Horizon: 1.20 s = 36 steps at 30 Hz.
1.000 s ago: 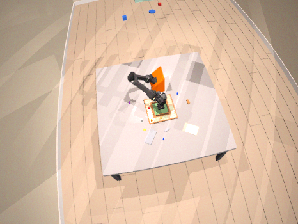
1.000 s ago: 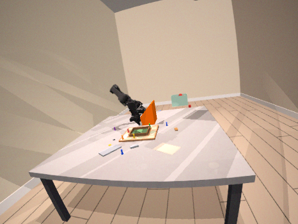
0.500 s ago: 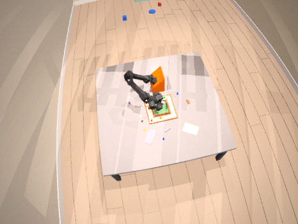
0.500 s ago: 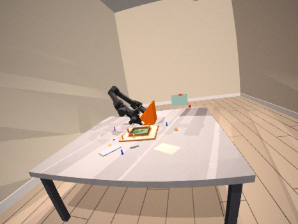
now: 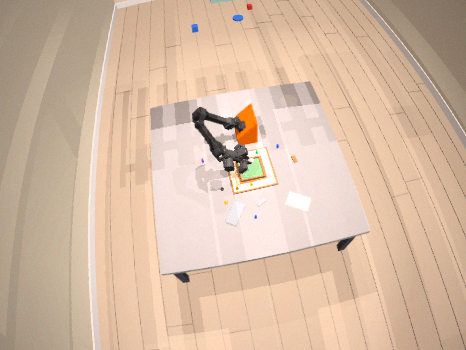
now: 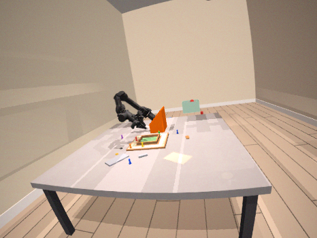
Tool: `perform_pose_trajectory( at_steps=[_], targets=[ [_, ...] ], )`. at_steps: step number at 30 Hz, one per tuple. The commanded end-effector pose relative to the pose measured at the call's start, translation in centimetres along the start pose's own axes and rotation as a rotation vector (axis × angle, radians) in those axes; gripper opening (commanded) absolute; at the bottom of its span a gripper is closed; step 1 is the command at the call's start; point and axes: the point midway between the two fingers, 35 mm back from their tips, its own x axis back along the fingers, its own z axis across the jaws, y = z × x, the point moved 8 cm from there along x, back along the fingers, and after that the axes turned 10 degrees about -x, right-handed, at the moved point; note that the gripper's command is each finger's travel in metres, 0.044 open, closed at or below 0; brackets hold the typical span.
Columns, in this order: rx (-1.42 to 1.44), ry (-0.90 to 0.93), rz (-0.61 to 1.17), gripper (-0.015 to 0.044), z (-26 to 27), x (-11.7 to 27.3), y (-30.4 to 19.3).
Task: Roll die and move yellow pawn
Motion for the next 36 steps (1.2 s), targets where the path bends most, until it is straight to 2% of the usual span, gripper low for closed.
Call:
perform_pose_trajectory(
  at_steps=[1,19,27,31,36],
  targets=[
    [-0.002,0.009,-0.005,0.0,0.3,0.5,0.1],
    [0.001,0.01,0.001,0.0,0.3,0.4,0.1],
    [0.001,0.01,0.001,0.021,0.3,0.4,0.1],
    [-0.002,0.009,-0.006,0.0315,0.7,2.8,2.8],
    [-0.005,0.014,0.011,0.044,0.7,2.9,3.1]
  ],
)
